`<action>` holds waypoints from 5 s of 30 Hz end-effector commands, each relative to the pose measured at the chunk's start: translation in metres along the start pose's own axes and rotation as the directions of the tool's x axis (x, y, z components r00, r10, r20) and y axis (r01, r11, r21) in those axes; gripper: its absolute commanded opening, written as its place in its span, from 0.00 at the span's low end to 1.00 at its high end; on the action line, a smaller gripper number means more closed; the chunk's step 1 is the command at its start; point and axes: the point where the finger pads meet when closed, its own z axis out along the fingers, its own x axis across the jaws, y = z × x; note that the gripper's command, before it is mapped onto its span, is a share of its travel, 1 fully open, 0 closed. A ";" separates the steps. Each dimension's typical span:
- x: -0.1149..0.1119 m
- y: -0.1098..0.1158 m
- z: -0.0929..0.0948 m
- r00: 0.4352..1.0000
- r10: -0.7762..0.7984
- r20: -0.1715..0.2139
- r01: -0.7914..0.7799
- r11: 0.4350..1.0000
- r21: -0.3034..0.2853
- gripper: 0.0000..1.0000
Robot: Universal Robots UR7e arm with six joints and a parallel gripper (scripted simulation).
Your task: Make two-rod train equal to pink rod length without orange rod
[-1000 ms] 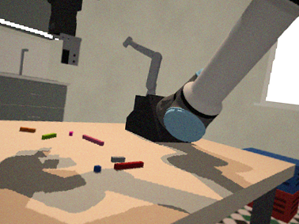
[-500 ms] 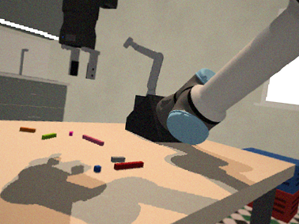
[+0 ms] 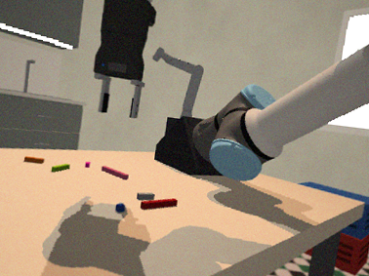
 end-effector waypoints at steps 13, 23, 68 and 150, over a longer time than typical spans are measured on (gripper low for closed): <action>0.057 0.022 0.038 0.889 -0.458 0.000 0.458 0.889 -0.025 1.00; 0.083 0.029 0.056 0.769 -0.639 0.006 0.639 0.769 -0.037 1.00; 0.110 0.035 0.075 0.599 -0.800 0.020 0.800 0.598 -0.046 1.00; 0.085 0.025 0.071 0.718 -0.696 0.014 0.696 0.717 -0.045 1.00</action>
